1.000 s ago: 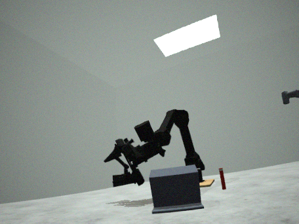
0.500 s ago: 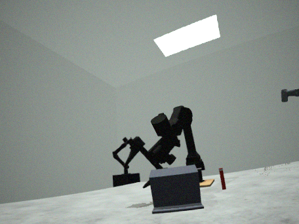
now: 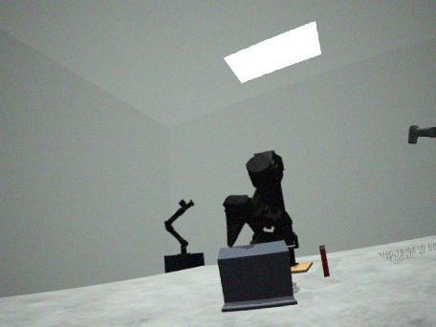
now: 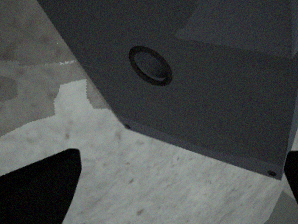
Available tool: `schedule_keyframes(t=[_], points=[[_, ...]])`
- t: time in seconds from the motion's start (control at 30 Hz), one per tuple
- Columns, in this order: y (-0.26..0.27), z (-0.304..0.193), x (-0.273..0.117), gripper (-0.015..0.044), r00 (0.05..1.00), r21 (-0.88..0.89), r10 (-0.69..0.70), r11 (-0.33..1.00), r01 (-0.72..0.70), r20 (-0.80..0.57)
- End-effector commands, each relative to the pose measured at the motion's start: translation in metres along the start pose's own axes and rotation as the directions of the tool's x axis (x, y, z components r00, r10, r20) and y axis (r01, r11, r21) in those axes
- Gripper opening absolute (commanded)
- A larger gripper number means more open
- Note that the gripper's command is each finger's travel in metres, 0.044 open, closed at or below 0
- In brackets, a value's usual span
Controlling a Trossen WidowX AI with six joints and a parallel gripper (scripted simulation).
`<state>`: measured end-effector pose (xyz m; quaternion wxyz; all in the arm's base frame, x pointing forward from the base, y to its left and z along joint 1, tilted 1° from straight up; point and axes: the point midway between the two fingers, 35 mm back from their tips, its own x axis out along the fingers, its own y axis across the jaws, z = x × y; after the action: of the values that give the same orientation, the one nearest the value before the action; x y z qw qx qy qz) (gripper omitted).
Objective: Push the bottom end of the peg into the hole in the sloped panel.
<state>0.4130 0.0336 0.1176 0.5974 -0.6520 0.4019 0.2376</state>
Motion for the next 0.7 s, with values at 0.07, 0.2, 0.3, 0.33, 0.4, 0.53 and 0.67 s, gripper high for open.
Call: schedule_keyframes(t=[0.07,0.2,0.3,0.33,0.4,0.53,0.67], points=[[0.029,0.037,-0.022,0.0440,0.988,-0.236,0.112,0.968,-0.086,0.101],[0.046,0.053,-0.040,0.0440,0.972,-0.378,0.184,0.918,-0.118,0.144],[0.059,0.063,-0.054,0.0440,0.956,-0.479,0.240,0.868,-0.132,0.171],[0.064,0.066,-0.058,0.0440,0.949,-0.511,0.259,0.849,-0.135,0.178],[0.073,0.072,-0.068,0.0440,0.936,-0.573,0.296,0.808,-0.138,0.192],[0.091,0.081,-0.088,0.0440,0.905,-0.683,0.369,0.718,-0.134,0.211],[0.109,0.088,-0.109,0.0440,0.871,-0.774,0.439,0.622,-0.117,0.221]])
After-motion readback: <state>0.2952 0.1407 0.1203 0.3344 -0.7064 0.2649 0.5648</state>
